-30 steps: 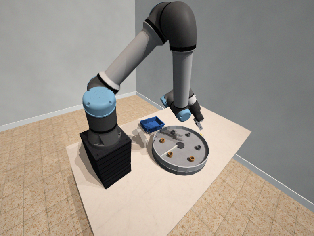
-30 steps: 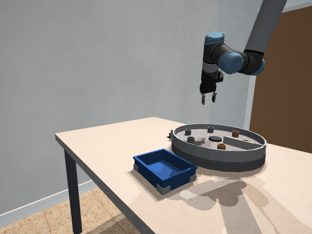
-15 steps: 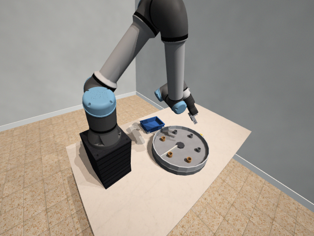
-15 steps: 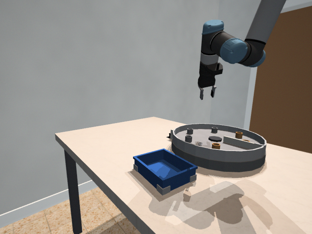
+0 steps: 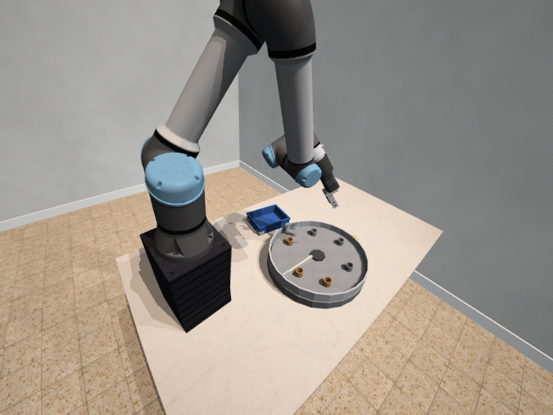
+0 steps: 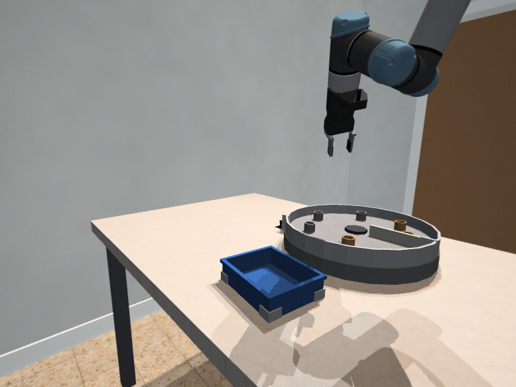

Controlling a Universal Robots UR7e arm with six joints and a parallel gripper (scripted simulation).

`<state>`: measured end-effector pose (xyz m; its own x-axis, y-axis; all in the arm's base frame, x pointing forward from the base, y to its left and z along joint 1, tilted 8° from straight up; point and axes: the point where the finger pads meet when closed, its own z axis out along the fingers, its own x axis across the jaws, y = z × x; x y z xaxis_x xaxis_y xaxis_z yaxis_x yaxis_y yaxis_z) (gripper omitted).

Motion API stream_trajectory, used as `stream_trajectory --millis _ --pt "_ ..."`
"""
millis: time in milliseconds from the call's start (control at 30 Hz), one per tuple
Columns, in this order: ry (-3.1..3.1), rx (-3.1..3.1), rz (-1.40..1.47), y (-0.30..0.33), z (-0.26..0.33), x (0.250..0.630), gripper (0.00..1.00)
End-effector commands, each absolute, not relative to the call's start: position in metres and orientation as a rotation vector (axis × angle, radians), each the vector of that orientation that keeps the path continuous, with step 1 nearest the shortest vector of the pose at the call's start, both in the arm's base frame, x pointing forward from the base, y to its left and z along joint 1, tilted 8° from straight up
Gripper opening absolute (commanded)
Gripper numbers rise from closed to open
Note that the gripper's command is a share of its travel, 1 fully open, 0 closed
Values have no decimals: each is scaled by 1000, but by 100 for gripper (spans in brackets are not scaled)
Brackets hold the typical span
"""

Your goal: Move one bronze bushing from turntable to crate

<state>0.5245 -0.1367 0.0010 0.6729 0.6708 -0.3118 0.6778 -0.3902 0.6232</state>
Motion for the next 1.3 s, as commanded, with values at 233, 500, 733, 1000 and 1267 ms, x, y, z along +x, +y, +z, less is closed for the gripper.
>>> stream_trajectory --millis 233,500,733,1000,1267 --pt "1032 2135 -14 -128 6 523 100" --pt "1032 2135 -13 -78 31 511 100" --pt "1032 2135 -13 -78 31 511 100" --pt "1033 2134 -13 -27 56 500 100" --pt "1033 2134 -13 -27 56 500 100"
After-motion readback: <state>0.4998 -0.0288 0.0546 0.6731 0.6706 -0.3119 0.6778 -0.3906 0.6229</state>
